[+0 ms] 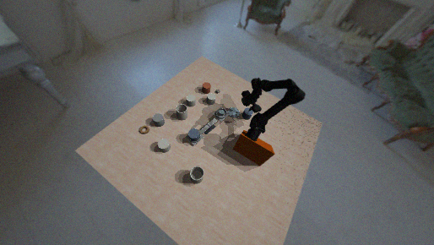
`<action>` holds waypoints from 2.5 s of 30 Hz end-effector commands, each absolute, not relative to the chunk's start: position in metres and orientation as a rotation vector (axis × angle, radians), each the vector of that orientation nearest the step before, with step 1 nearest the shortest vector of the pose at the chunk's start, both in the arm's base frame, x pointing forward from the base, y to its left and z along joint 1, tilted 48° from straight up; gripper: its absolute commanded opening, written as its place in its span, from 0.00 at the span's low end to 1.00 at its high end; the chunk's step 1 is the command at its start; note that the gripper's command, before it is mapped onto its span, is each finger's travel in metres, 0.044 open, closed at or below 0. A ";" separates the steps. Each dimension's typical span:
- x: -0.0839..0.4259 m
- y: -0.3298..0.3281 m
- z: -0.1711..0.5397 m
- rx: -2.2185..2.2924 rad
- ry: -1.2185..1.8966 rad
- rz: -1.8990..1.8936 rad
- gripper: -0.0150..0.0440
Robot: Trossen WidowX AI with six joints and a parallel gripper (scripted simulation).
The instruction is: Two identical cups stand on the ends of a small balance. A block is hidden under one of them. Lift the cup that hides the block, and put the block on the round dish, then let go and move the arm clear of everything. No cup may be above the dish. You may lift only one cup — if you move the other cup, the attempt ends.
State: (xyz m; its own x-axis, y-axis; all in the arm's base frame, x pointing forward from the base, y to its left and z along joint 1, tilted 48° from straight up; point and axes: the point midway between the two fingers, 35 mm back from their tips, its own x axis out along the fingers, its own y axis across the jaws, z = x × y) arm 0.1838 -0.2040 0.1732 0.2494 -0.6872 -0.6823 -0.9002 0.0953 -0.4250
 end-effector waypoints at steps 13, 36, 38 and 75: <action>0.208 -0.188 0.162 -1.334 1.456 0.074 0.69; 0.255 -0.129 0.136 -0.730 1.317 -0.318 0.69; 0.259 -0.122 0.133 -0.669 1.302 -0.358 0.69; 0.285 -0.031 0.084 0.157 0.844 -1.081 0.69</action>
State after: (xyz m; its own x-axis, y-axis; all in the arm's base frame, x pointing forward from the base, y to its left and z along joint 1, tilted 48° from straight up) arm 0.2849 -0.0303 0.0839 0.2026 -0.7026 -0.6821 0.8082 0.5133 -0.2888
